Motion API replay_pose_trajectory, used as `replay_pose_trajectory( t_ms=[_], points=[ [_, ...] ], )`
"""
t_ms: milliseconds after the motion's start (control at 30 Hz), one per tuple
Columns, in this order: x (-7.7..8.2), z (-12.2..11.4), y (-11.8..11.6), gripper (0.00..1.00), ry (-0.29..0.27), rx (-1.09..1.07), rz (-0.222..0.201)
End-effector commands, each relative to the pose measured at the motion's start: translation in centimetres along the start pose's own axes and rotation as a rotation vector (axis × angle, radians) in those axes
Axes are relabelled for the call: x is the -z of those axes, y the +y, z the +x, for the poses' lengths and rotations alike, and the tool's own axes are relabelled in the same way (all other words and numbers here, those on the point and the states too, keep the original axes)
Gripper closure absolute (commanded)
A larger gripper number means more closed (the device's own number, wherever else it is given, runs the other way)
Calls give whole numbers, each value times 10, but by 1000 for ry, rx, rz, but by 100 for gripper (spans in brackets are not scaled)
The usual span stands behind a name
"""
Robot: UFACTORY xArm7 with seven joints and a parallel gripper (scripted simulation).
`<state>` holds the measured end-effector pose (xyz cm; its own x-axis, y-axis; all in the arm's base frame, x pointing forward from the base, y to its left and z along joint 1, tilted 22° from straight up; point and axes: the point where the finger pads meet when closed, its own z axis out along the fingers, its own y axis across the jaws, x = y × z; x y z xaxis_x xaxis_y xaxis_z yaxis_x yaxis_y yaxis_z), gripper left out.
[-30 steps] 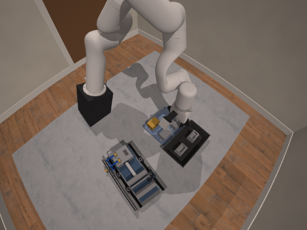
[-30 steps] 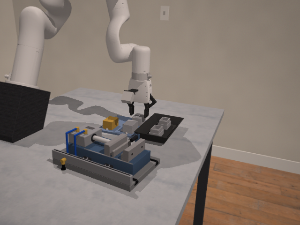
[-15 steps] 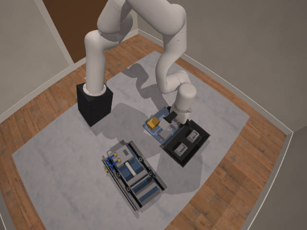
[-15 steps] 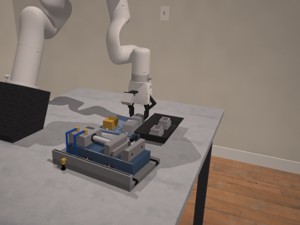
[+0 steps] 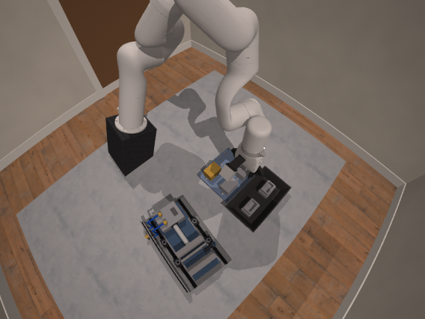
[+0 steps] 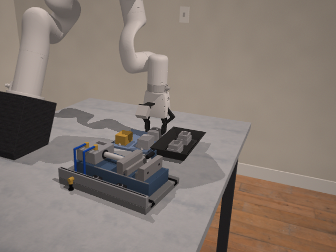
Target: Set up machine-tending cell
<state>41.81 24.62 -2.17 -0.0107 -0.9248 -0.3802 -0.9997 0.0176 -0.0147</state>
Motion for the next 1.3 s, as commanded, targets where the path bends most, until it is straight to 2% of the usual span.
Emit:
replay_pose_trajectory(
  t_ms=[0, 600, 633, 1267],
  points=[
    [1, 0, -2, 31, -1, 0, 4],
    [1, 0, -2, 31, -1, 0, 4],
    [1, 0, -2, 100, -1, 0, 4],
    [1, 0, -2, 100, -1, 0, 4]
  ],
)
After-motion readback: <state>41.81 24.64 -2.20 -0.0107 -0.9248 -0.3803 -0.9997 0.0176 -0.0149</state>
